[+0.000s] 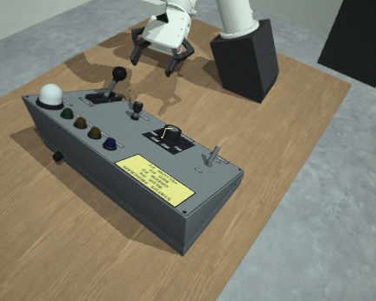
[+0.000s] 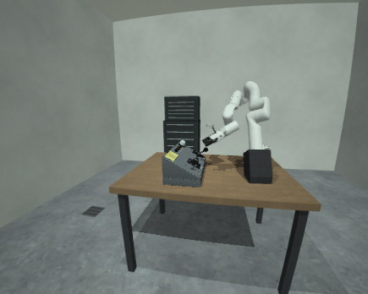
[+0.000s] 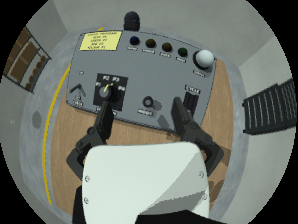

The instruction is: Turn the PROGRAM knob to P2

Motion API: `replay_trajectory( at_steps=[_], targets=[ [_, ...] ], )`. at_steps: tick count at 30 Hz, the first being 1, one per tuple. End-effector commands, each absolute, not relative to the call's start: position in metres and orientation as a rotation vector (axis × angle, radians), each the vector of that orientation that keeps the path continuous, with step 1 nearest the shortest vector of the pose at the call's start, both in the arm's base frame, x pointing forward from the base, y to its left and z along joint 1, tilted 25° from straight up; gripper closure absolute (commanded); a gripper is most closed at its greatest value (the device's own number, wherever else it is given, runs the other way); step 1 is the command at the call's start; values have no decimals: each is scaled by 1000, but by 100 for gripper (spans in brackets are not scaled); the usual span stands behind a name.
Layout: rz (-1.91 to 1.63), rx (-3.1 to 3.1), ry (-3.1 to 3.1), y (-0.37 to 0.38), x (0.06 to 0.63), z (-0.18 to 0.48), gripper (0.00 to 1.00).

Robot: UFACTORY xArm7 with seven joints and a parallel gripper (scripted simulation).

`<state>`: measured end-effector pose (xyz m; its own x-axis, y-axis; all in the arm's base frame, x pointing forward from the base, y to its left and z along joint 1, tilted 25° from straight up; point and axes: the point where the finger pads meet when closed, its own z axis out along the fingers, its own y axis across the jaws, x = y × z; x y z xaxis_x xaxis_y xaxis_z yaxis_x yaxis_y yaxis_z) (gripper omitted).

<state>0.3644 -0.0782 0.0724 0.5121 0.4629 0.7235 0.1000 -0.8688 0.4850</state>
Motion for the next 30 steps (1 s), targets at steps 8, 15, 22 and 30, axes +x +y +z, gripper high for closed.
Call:
replay_trajectory(
  at_steps=[8,15,22,30],
  targets=[
    [1294,2391,496,-86,357,82,0],
    [1294,2391,496,-86,357,82,0],
    [1264,2350,575,-131,320,100,0],
    [1262,2347,580,-133,317,101,0]
  ],
)
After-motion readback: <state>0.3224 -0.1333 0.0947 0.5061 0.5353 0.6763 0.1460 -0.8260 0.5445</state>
